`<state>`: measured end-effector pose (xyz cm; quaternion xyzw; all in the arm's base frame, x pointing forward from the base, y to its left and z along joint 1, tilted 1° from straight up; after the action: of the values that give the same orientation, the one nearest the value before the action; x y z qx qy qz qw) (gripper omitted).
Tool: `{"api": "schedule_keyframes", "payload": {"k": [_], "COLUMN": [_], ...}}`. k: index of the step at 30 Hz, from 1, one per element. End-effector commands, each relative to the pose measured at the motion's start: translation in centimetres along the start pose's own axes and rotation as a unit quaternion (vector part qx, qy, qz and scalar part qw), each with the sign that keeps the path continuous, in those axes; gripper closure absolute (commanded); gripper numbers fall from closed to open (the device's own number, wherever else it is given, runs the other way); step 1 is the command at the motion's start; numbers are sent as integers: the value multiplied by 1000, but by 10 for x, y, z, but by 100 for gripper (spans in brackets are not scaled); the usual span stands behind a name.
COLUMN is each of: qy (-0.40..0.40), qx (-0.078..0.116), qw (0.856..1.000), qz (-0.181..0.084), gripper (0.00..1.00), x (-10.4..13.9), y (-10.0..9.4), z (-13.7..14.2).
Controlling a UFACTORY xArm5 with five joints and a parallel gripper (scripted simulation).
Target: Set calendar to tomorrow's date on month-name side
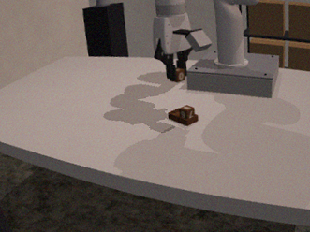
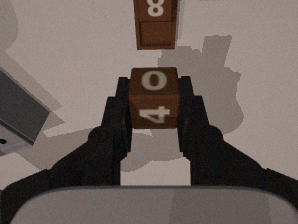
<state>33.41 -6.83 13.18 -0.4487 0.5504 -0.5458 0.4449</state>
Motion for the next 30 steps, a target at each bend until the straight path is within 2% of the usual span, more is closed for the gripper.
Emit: {"api": "schedule_keyframes", "payload": {"k": [1,11,25,30], "qy": [0,0,0,0], "qx": [2,2,2,2], "qw": [1000,1000,1000,1000], "qz": [0,0,0,0], "gripper": [73,73,73,73], "x": [0,0,2,2], "y": [-1,8,50,57], "z": [1,1,1,1]}}
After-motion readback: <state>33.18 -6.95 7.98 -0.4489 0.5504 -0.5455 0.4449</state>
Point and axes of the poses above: the point where the finger pads meet when closed, its own y axis out along the fingers, its own z axis across the jaws, x = y × z, the point moved 6 cm from there along -y, back along the fingers, and after that the axes turned 12 degrees about -y, right-handed, at the moved point
